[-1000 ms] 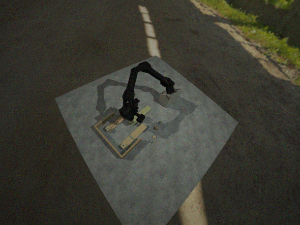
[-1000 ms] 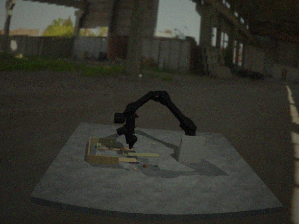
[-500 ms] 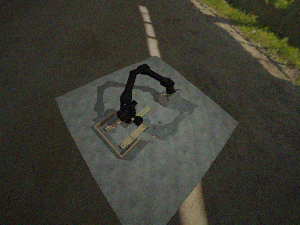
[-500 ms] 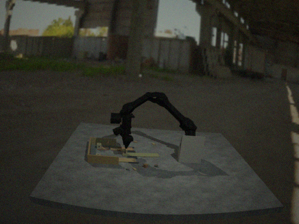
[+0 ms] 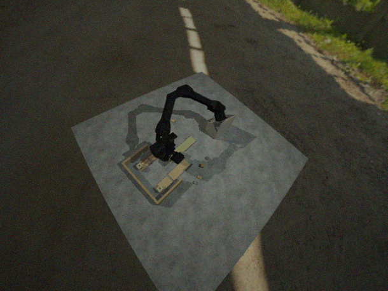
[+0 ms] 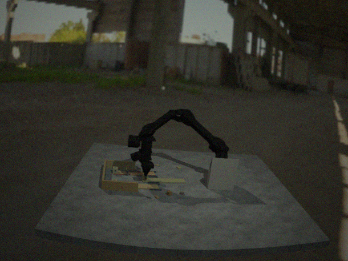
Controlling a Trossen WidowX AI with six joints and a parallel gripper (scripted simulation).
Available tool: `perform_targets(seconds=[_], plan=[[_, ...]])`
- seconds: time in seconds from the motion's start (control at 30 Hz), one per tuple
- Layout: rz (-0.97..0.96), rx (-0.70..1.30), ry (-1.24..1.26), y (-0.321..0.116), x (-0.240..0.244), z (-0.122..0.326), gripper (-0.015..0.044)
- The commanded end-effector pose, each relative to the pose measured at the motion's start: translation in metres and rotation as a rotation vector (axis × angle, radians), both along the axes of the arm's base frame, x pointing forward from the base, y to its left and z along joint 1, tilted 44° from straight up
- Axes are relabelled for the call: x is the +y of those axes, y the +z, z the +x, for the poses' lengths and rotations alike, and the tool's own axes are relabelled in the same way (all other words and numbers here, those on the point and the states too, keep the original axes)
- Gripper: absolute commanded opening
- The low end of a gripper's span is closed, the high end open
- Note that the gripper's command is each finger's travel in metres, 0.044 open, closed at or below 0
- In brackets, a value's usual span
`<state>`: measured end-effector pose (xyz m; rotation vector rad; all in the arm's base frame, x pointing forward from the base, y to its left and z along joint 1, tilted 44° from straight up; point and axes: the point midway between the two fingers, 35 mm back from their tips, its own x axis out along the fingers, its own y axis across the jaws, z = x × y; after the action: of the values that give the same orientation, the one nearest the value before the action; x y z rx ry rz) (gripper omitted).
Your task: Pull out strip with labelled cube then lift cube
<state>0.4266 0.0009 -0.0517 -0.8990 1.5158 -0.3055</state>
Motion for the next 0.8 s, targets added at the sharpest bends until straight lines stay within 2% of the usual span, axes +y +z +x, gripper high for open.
perform_targets(seconds=[0.0,0.47,0.57,0.77], plan=[[-0.006,0.01,0.006,-0.007,-0.005,-0.002,0.025],[-0.007,0.01,0.006,-0.019,-0.017,-0.001,0.025],[-0.003,0.002,-0.002,-0.016,-0.017,0.0,0.0171],[-0.003,0.002,-0.002,-0.016,-0.017,0.0,0.0131]])
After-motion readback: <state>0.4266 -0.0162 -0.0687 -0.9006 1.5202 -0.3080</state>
